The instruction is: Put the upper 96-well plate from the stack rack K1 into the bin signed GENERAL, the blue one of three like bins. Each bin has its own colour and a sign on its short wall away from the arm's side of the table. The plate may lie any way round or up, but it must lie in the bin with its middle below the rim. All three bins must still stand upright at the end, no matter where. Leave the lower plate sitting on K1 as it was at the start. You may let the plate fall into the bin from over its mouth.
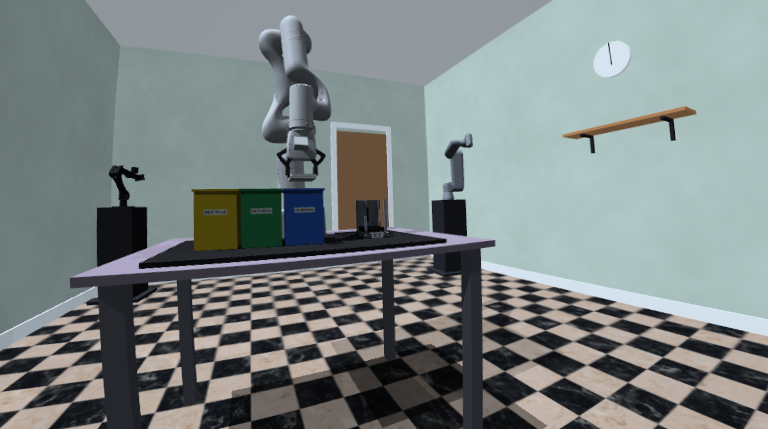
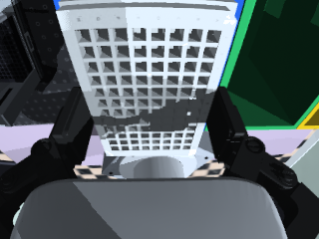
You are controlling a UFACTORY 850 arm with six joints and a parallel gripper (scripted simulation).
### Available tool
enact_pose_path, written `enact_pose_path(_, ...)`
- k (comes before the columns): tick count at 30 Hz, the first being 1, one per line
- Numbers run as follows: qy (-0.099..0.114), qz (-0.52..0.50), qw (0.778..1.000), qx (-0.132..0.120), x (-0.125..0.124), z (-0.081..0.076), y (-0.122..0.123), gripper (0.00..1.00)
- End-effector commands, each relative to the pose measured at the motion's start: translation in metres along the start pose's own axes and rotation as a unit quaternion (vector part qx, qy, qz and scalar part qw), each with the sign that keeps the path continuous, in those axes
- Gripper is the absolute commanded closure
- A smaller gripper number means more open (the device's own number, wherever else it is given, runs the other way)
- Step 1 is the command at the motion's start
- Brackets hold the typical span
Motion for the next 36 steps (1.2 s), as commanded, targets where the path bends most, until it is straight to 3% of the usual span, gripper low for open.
enact_pose_path(1,0.000,0.000,1.000,0.001,0.000,0.002,-0.001,1.00)
enact_pose_path(7,0.000,0.000,1.000,0.001,0.000,0.012,-0.001,1.00)
enact_pose_path(36,0.000,0.000,1.000,0.001,0.000,0.014,-0.001,1.00)
Point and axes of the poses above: the point where the finger pads meet when closed, its own z axis out along the fingers, its own x axis across the jaws, y = z × x, the point moved 1 cm from there along -z, back along the fingers, and after that the axes turned 8 degrees about -z, right-handed, at the moved point
